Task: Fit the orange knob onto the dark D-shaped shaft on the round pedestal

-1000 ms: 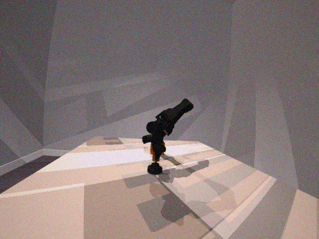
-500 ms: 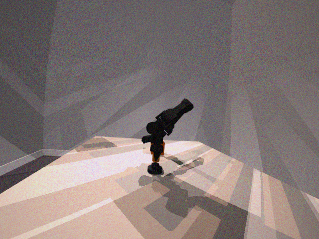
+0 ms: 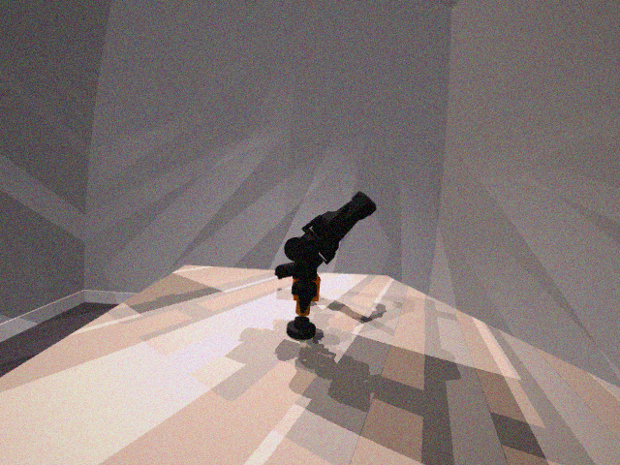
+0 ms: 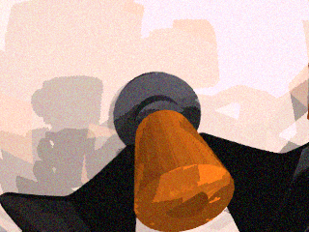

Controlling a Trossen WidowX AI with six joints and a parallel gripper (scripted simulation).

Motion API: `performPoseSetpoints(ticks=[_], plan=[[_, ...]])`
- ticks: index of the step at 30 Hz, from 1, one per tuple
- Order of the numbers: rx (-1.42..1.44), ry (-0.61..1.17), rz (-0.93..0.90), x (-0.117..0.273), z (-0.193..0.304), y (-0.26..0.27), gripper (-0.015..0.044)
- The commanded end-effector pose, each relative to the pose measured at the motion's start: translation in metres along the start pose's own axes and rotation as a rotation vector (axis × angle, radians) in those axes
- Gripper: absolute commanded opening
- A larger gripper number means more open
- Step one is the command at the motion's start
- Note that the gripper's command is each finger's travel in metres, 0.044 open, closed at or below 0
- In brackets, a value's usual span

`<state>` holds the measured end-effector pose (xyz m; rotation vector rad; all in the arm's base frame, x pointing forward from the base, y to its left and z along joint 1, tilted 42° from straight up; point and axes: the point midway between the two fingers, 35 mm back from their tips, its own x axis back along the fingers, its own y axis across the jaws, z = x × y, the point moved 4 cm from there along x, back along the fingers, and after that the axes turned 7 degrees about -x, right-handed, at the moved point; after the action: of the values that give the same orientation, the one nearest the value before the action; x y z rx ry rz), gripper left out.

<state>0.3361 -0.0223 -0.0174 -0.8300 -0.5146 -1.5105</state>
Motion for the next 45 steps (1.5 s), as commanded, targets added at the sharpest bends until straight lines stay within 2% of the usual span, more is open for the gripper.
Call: performPoseSetpoints(ticks=[1, 10, 40, 45], plan=[[-0.001, 0.001, -0.001, 0.0036, 0.0004, 0.0001, 0.0000], [-0.208, 0.001, -0.001, 0.0028, 0.0002, 0.0002, 0.0000], [-0.211, 0.001, -0.001, 0.0040, 0.0005, 0.0004, 0.0000], [-0.333, 0.001, -0.001, 0.0041, 0.0005, 0.0006, 0.0000]])
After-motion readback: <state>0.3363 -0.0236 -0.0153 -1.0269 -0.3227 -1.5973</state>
